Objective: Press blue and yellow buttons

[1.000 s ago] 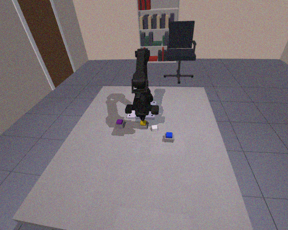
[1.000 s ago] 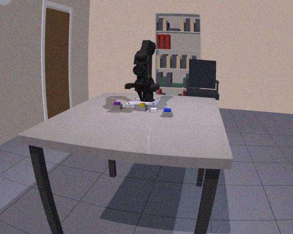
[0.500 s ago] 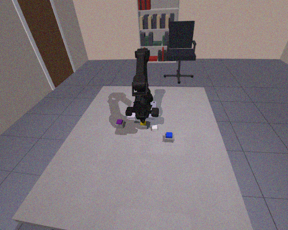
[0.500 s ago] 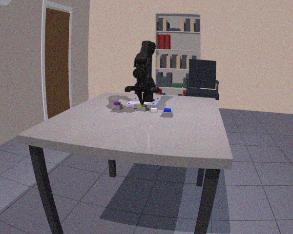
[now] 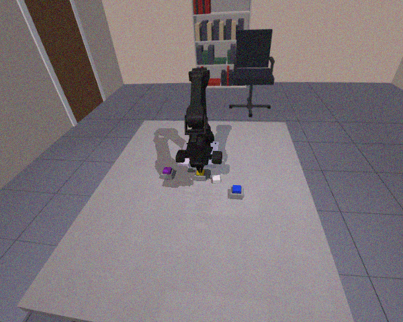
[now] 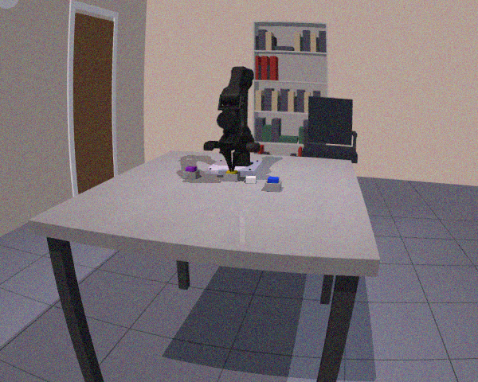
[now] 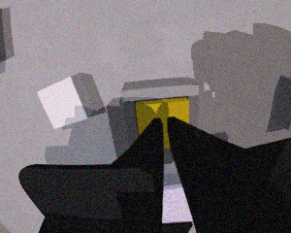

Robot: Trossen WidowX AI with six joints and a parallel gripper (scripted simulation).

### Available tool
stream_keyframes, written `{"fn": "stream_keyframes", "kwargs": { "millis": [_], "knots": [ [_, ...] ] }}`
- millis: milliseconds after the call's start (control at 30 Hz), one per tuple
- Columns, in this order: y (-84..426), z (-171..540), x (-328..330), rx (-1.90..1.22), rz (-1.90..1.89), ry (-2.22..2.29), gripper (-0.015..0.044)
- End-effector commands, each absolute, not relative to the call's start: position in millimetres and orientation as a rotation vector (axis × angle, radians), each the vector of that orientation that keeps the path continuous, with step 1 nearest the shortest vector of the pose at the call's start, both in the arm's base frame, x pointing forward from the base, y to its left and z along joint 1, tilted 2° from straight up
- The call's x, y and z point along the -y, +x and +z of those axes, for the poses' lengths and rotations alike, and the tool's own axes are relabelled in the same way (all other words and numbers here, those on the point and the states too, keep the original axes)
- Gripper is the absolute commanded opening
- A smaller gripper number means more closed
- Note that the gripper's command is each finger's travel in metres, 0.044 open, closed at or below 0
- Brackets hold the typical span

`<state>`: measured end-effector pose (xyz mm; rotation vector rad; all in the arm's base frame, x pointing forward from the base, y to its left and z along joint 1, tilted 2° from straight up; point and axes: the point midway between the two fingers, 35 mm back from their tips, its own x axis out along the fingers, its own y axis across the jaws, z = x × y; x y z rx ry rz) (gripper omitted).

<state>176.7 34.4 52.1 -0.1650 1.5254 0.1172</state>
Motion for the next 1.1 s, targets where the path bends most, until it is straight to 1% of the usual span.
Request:
{"fn": "stream_keyframes", "kwargs": {
  "millis": [0,100,233,333,533,700,733,833,1067],
  "knots": [
    [177,59,-35,-1.527,0.118,-0.166,0.0020],
    [174,83,-35,-1.532,0.120,-0.168,0.0020],
    [174,85,-35,-1.532,0.120,-0.168,0.0020],
    [184,93,-50,-1.532,0.121,-0.166,0.0099],
    [210,123,-128,-1.531,0.127,-0.161,0.0256],
    [208,139,-203,-1.531,0.131,-0.157,0.0387],
    [205,141,-217,-1.531,0.131,-0.156,0.0400],
    [197,144,-245,-1.531,0.132,-0.155,0.0400],
    [197,144,-246,-1.531,0.132,-0.155,0.0400]
  ]
}}
